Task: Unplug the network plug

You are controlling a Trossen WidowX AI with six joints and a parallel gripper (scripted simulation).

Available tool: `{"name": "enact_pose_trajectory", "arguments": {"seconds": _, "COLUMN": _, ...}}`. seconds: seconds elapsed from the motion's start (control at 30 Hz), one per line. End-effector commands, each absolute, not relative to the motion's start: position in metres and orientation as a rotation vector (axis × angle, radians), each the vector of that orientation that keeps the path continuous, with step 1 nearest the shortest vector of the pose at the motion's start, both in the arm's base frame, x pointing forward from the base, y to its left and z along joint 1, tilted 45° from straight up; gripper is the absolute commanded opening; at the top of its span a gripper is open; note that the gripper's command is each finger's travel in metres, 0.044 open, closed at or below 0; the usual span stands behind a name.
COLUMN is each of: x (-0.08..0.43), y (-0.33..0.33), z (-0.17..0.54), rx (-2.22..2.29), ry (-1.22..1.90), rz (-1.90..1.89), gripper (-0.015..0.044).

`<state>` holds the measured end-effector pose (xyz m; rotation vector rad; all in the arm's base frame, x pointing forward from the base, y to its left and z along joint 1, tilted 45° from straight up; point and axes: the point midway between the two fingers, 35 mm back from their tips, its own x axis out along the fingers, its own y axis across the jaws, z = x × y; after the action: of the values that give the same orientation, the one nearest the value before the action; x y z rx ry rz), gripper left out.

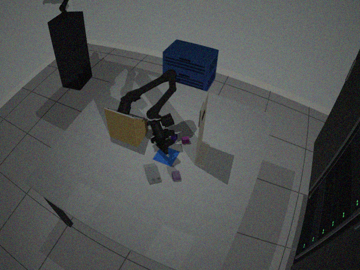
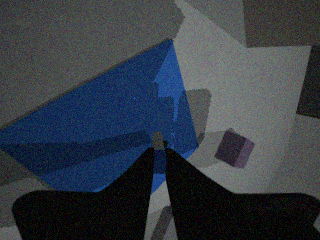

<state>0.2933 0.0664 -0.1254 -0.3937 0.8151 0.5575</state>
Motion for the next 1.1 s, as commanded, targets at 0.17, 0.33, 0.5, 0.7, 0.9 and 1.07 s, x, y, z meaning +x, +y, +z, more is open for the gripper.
{"name": "enact_pose_trajectory", "arguments": {"seconds": 0.17, "x": 0.293, "y": 0.067, "z": -0.126, "rx": -0.394, "ry": 0.815, "rz": 0.557, "gripper": 0.0}}
{"name": "enact_pose_trajectory", "arguments": {"seconds": 0.33, "x": 0.293, "y": 0.067, "z": -0.126, "rx": -0.394, "ry": 0.815, "rz": 0.557, "gripper": 0.0053}}
{"name": "enact_pose_trajectory", "arguments": {"seconds": 0.5, "x": 0.293, "y": 0.067, "z": -0.126, "rx": -0.394, "ry": 0.815, "rz": 0.557, "gripper": 0.0156}}
{"name": "enact_pose_trajectory", "arguments": {"seconds": 0.7, "x": 0.293, "y": 0.067, "z": -0.125, "rx": -0.394, "ry": 0.815, "rz": 0.557, "gripper": 0.0156}}
{"name": "enact_pose_trajectory", "arguments": {"seconds": 0.9, "x": 0.29, "y": 0.065, "z": -0.12, "rx": -0.394, "ry": 0.816, "rz": 0.557, "gripper": 0.0156}}
{"name": "enact_pose_trajectory", "arguments": {"seconds": 1.07, "x": 0.287, "y": 0.063, "z": -0.116, "rx": -0.394, "ry": 0.816, "rz": 0.556, "gripper": 0.0156}}
